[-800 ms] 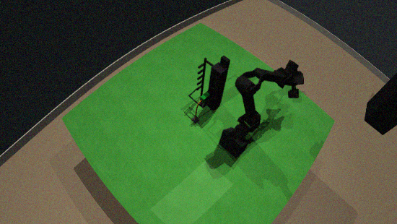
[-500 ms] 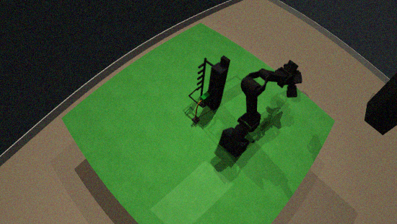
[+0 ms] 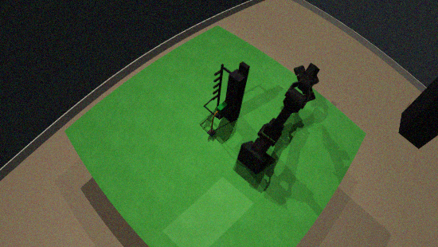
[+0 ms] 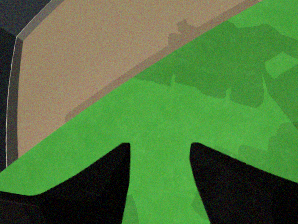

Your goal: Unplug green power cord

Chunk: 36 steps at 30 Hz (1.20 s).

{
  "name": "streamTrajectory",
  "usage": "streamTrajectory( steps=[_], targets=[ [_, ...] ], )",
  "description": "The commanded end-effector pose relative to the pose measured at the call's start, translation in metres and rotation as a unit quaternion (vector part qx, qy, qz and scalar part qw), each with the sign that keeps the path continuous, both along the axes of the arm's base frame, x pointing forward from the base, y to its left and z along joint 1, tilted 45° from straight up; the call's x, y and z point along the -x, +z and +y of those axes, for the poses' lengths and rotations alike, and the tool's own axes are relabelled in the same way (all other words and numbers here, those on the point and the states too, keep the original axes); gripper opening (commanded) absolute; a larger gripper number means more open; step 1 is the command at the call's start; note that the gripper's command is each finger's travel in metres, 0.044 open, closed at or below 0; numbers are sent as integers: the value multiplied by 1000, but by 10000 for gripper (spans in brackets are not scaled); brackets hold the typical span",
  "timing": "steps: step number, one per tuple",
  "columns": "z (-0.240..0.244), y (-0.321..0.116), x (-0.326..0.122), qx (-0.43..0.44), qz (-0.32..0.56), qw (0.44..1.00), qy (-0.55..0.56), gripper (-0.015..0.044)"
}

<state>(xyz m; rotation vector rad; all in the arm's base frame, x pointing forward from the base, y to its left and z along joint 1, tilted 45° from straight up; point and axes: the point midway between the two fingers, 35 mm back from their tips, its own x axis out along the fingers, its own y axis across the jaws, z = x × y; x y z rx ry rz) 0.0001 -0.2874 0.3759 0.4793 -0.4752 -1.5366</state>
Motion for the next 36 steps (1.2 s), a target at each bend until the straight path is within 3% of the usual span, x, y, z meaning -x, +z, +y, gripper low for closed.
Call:
streamTrajectory(
  steps=[1,20,36],
  targets=[
    [-9,-3,-22,-17,35,999,33,160],
    [-22,-45,-175,-79,232,938,246,160],
    [35,-91,-316,-57,400,815,416,160]
  ],
)
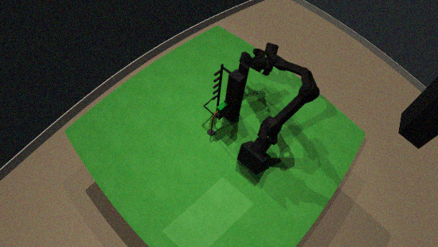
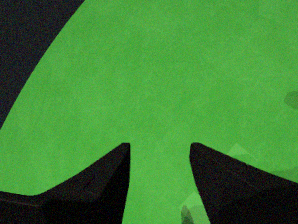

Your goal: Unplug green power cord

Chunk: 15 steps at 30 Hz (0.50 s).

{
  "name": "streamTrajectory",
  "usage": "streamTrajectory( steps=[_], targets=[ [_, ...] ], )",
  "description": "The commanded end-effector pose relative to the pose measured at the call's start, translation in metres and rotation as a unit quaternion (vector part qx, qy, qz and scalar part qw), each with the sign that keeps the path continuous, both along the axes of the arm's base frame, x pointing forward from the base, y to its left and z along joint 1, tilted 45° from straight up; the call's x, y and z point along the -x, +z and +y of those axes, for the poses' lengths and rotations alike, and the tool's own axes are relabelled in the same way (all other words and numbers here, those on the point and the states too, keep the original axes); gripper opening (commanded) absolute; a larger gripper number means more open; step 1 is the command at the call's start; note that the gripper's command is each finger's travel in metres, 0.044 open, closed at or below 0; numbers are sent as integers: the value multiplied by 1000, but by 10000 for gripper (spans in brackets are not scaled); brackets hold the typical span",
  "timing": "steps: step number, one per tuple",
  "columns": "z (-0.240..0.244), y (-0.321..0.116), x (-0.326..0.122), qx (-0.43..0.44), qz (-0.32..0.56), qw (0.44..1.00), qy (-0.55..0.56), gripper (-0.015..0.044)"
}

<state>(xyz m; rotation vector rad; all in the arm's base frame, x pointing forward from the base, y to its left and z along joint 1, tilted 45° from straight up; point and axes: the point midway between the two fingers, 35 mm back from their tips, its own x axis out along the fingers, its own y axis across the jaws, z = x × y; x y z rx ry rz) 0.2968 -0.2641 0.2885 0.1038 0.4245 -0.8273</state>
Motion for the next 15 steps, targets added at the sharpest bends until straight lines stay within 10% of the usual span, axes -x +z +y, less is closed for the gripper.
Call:
streamTrajectory(
  steps=[1,15],
  targets=[
    [18,-7,-27,12,33,998,45,160],
    [134,-59,-129,77,174,948,254,160]
  ],
)
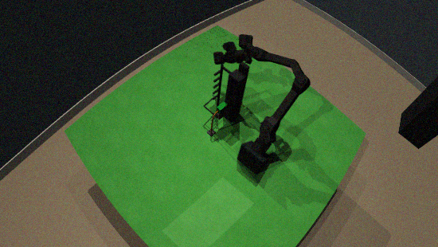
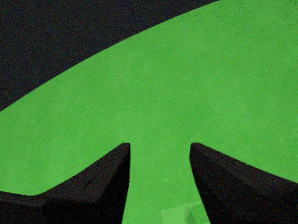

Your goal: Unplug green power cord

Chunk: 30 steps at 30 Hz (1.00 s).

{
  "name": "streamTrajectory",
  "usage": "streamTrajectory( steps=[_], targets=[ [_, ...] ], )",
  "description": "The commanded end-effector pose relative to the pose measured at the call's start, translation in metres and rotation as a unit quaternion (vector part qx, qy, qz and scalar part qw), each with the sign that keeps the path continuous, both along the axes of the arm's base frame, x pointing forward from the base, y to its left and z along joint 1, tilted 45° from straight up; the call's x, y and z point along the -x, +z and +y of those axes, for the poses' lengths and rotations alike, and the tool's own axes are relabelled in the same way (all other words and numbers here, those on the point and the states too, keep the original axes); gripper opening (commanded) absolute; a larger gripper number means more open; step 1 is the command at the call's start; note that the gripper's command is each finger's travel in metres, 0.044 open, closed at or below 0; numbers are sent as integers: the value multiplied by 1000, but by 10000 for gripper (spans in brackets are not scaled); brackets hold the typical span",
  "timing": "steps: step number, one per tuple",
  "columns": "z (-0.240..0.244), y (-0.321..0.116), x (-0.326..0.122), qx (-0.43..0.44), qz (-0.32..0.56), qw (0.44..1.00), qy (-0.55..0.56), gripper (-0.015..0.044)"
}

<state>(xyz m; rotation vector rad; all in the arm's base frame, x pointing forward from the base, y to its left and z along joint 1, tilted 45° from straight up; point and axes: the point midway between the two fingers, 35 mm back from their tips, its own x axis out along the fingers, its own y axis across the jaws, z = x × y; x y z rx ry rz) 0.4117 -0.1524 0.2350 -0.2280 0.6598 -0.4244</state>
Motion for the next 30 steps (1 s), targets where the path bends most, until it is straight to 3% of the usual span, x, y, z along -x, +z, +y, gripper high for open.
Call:
streamTrajectory(
  steps=[1,9,15,25,30],
  targets=[
    [32,-10,-20,23,29,998,52,160],
    [121,-42,-55,79,93,974,191,160],
    [171,-72,-57,112,151,945,269,160],
    [205,-154,20,165,385,841,341,160],
    [208,-183,88,222,548,713,377,160]
  ],
)
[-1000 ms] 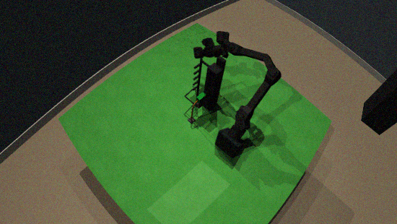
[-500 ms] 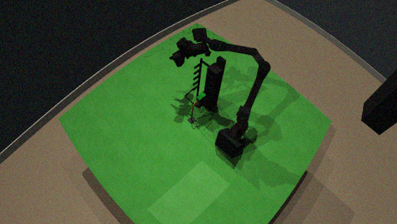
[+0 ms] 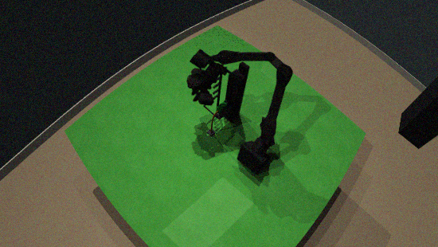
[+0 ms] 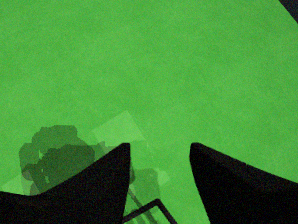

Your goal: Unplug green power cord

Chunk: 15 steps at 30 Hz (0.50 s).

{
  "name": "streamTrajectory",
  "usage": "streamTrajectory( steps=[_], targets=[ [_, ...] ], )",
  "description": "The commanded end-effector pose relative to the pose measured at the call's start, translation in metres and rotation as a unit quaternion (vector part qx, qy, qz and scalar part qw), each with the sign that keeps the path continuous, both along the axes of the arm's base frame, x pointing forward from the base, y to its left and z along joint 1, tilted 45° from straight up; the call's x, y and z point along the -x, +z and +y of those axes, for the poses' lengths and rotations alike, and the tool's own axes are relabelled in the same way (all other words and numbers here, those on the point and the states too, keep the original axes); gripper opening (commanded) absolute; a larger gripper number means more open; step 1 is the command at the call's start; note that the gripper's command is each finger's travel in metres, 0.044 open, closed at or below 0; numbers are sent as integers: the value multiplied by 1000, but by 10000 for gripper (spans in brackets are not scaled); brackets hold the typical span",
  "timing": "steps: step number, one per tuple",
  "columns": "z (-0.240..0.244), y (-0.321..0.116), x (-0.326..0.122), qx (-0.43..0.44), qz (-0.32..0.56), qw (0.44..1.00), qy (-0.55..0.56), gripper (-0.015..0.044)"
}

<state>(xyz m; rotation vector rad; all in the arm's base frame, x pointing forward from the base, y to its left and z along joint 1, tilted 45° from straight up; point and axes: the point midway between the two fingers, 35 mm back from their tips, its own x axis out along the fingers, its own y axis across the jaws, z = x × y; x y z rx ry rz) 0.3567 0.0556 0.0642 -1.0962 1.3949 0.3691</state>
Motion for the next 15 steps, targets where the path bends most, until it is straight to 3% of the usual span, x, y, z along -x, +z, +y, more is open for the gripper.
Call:
streamTrajectory(
  steps=[1,6,15],
  targets=[
    [-1,-14,46,80,118,988,55,160],
    [-9,-10,97,187,263,937,131,160],
    [-9,-10,98,191,268,935,134,160]
  ],
)
